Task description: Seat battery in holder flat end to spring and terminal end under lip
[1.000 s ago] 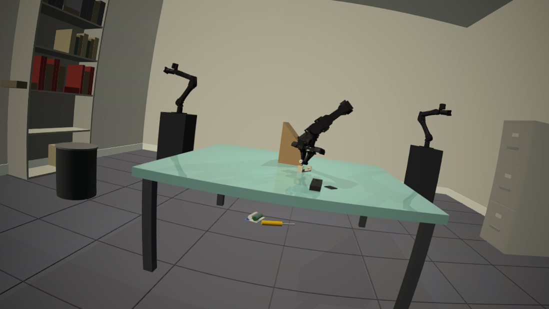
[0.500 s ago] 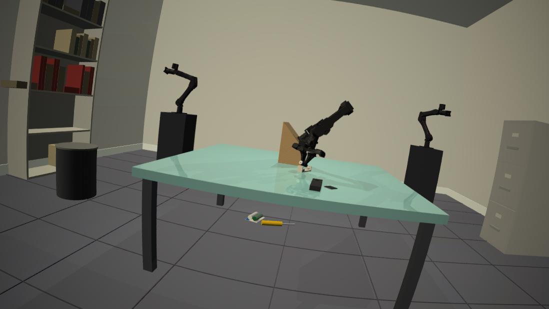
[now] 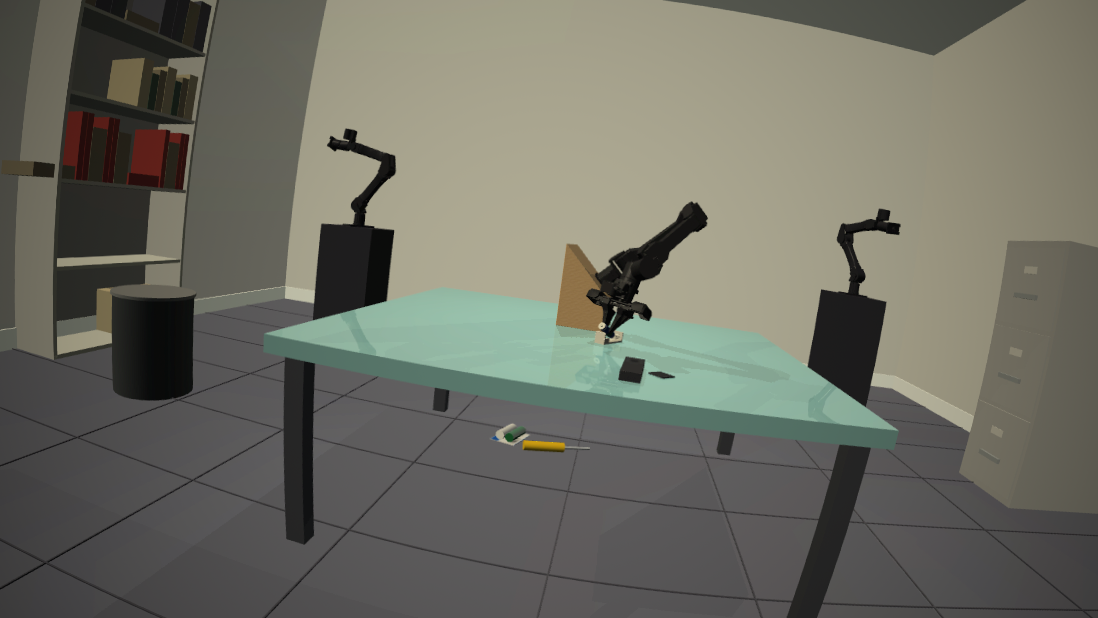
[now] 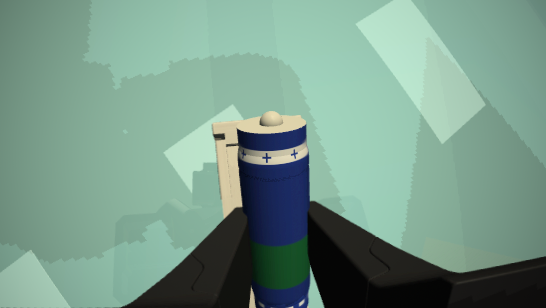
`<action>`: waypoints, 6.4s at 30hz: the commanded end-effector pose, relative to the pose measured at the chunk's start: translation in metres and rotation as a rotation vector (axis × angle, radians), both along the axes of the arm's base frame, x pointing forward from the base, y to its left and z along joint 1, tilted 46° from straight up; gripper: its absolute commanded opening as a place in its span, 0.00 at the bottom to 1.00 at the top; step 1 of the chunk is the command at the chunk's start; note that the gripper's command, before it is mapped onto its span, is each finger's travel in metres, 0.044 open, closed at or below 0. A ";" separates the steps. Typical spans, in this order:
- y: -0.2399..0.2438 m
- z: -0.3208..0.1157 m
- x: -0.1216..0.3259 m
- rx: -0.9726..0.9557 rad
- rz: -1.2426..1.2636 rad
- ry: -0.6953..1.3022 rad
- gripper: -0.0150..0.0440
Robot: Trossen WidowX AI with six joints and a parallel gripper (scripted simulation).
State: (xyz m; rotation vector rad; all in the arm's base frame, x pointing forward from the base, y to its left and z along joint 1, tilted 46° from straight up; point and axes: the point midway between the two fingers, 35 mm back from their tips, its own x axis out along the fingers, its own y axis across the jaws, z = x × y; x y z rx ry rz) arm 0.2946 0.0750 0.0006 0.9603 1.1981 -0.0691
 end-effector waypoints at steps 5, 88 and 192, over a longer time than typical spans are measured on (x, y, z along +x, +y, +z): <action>0.004 0.002 -0.002 -0.029 -0.055 -0.048 0.36; 0.016 -0.006 -0.008 0.023 0.189 0.196 0.36; -0.052 0.047 -0.001 0.092 0.295 0.326 1.00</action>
